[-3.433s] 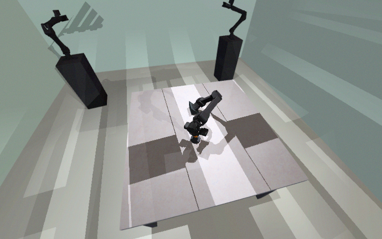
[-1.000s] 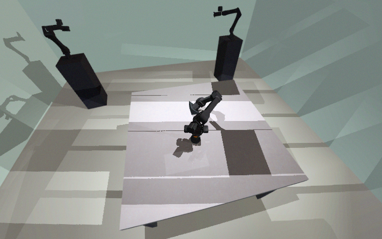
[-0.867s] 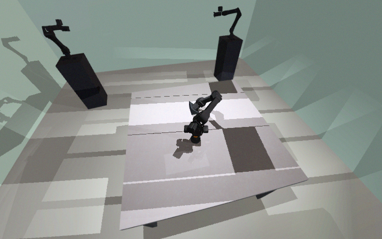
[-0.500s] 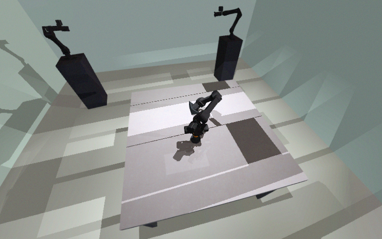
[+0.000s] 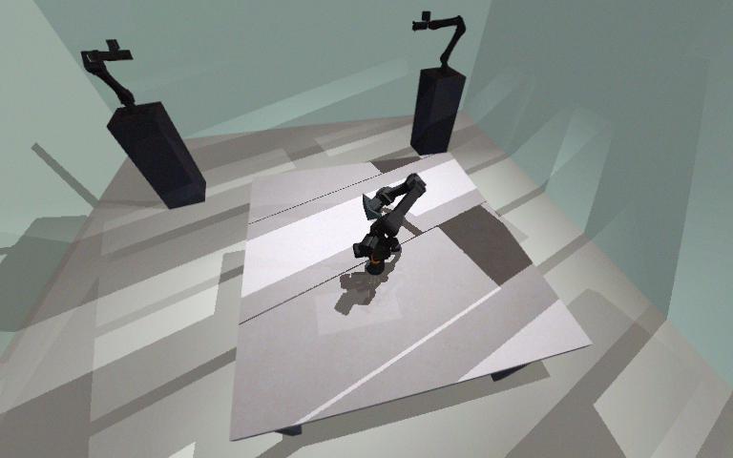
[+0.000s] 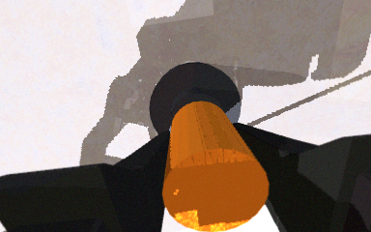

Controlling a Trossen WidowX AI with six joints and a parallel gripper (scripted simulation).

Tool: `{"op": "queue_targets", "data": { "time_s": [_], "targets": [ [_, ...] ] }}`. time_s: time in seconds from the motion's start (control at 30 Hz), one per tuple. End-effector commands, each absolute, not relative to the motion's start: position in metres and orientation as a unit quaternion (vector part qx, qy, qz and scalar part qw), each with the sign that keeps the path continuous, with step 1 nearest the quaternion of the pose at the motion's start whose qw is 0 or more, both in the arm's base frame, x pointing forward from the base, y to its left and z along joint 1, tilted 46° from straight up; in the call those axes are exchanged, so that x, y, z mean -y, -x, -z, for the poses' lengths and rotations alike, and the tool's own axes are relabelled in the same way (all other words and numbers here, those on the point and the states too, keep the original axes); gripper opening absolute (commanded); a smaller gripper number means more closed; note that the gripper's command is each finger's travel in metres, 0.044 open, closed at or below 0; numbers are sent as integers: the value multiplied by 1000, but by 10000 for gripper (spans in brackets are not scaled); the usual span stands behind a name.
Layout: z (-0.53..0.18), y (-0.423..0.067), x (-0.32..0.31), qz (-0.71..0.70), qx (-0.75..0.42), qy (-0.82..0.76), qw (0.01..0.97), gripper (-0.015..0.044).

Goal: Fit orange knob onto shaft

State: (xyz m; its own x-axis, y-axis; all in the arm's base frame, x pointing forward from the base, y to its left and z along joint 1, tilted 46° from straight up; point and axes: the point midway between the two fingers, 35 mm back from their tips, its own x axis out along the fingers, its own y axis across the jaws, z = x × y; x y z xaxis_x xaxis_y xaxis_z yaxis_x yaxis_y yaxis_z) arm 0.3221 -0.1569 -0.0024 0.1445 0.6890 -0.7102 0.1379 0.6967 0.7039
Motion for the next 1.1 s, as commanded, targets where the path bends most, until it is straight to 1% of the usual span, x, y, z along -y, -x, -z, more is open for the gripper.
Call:
{"op": "queue_targets", "data": {
  "time_s": [0.0,0.6,1.07],
  "targets": [
    [2,-323,157,-206,-619,-331,681,0],
    [3,-323,156,-217,-616,-319,687,0],
    [3,-323,156,-198,-622,-340,677,0]
  ]
}}
